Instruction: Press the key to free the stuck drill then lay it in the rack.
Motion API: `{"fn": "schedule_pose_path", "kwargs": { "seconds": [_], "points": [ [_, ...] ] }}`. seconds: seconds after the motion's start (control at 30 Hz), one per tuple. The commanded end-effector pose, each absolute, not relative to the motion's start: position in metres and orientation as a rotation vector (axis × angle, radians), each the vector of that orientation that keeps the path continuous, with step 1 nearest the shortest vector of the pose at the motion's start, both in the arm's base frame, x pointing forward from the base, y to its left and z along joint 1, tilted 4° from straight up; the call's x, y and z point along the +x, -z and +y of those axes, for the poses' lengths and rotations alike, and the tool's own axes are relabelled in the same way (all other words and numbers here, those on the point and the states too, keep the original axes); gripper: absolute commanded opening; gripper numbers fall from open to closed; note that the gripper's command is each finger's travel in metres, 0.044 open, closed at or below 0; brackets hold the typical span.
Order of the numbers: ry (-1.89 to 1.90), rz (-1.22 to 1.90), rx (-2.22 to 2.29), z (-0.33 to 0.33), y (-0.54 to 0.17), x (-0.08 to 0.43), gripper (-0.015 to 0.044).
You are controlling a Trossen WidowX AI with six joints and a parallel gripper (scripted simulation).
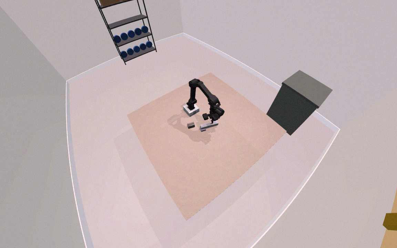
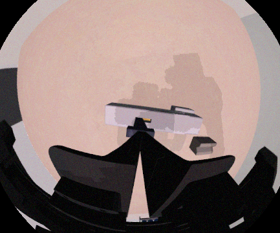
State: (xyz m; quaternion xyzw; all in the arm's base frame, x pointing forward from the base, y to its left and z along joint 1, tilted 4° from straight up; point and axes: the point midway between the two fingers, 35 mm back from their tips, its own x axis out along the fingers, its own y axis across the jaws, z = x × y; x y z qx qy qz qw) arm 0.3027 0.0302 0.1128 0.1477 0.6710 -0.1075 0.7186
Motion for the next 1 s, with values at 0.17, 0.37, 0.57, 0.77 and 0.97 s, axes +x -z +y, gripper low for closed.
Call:
{"fn": "schedule_pose_path", "kwargs": {
  "seconds": [0.17,0.37,0.57,0.77,0.97],
  "points": [
    [0.232,1.494,0.325,0.0312,-0.1053,0.3032,0.0000],
    [0.232,1.494,0.325,0.0318,-0.1033,0.3028,0.0000],
    [0.232,1.494,0.325,0.0329,-0.1015,0.3015,0.0000],
    [0.232,1.494,0.325,0.0340,-0.0998,0.3001,0.0000],
    [0.232,1.494,0.325,0.0344,-0.0978,0.2995,0.0000]
  ]
}}
